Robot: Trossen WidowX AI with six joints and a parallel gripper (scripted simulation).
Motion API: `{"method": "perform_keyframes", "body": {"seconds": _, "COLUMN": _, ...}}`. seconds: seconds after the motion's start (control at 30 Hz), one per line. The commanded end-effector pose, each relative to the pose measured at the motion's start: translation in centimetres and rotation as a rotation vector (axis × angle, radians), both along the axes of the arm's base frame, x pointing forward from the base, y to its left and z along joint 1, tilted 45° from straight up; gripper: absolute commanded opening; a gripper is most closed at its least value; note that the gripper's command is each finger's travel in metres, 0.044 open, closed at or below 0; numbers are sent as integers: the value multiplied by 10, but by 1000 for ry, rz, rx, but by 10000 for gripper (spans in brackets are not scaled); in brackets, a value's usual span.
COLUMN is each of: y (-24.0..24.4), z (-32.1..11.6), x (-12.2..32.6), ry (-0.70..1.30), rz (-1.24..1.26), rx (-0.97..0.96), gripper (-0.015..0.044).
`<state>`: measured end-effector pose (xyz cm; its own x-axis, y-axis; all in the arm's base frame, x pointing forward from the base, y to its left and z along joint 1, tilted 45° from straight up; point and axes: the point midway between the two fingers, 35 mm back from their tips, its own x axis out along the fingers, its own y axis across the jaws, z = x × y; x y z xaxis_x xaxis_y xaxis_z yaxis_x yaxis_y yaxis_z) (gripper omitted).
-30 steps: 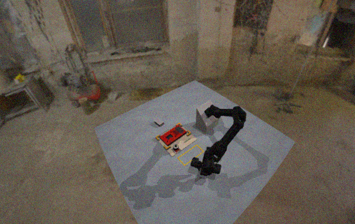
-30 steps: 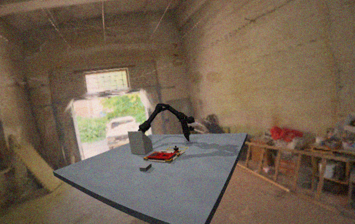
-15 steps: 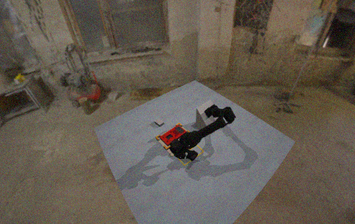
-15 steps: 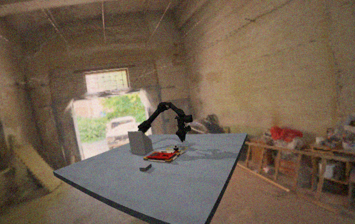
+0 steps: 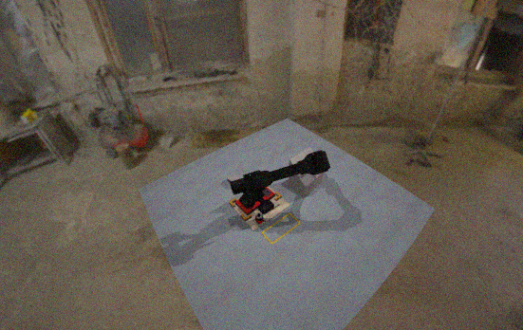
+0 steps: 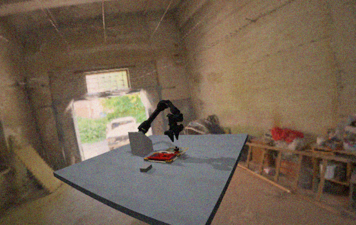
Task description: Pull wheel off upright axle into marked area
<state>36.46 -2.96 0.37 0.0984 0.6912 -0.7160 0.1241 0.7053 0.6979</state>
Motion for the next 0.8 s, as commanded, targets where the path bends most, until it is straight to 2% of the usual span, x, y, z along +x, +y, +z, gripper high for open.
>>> {"method": "perform_keyframes", "body": {"seconds": 0.0, "y": 9, "z": -8, "x": 1, "ry": 2, "rz": 9, "rx": 7, "gripper": 300}}
{"method": "perform_keyframes", "body": {"seconds": 0.3, "y": 51, "z": -48, "x": 5, "ry": 1, "rz": 9, "rx": 11, "gripper": 300}}
{"method": "perform_keyframes", "body": {"seconds": 0.47, "y": 55, "z": -51, "x": 5, "ry": 1, "rz": 9, "rx": 12, "gripper": 300}}
{"method": "perform_keyframes", "body": {"seconds": 0.6, "y": 53, "z": -48, "x": 4, "ry": 5, "rz": 16, "rx": 9, "gripper": 195}}
{"method": "perform_keyframes", "body": {"seconds": 0.77, "y": 53, "z": -48, "x": 4, "ry": 5, "rz": 16, "rx": 9, "gripper": 162}}
